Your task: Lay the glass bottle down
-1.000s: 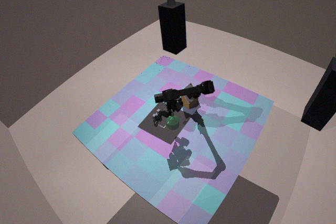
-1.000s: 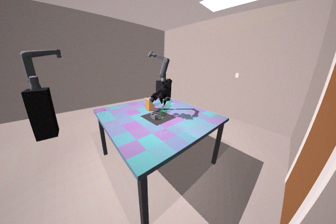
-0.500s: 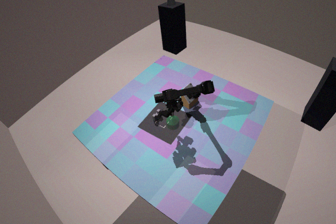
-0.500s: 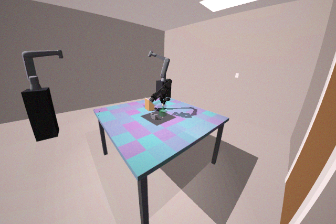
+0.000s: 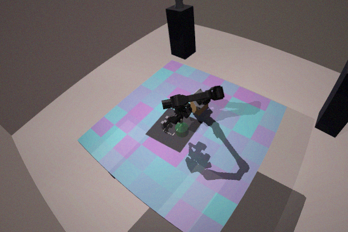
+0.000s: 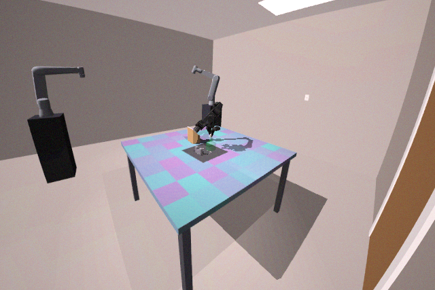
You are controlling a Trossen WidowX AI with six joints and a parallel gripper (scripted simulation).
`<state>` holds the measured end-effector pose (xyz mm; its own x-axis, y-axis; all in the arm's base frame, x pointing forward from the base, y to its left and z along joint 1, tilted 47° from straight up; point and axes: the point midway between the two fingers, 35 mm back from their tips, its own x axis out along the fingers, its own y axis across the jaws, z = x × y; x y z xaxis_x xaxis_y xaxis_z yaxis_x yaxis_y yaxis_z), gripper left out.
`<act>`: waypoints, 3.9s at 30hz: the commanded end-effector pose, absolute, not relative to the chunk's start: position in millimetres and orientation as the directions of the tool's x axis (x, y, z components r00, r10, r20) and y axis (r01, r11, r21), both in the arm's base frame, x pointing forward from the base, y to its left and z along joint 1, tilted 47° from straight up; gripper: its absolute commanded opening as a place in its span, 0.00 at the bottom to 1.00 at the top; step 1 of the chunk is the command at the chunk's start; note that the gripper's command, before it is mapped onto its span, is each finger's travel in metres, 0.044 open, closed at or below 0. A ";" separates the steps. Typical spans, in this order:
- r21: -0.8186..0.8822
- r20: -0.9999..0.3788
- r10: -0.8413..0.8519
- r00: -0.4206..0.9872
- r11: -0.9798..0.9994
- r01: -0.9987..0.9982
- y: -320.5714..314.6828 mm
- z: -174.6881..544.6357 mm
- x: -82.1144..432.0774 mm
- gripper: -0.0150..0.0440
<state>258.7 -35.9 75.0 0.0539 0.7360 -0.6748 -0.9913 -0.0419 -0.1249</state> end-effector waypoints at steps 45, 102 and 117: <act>-0.112 -0.611 0.790 0.047 -0.028 -0.993 -67.9 51.5 262.9 0.43; -0.082 -0.543 0.837 0.069 0.028 -0.996 -105.6 0.1 270.3 0.43; -0.072 -0.532 0.843 0.077 0.045 -0.996 -112.8 -18.4 272.8 0.43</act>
<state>271.9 -111.1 -11.0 0.0792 0.8449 -0.5291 -0.9964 0.0504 -0.0687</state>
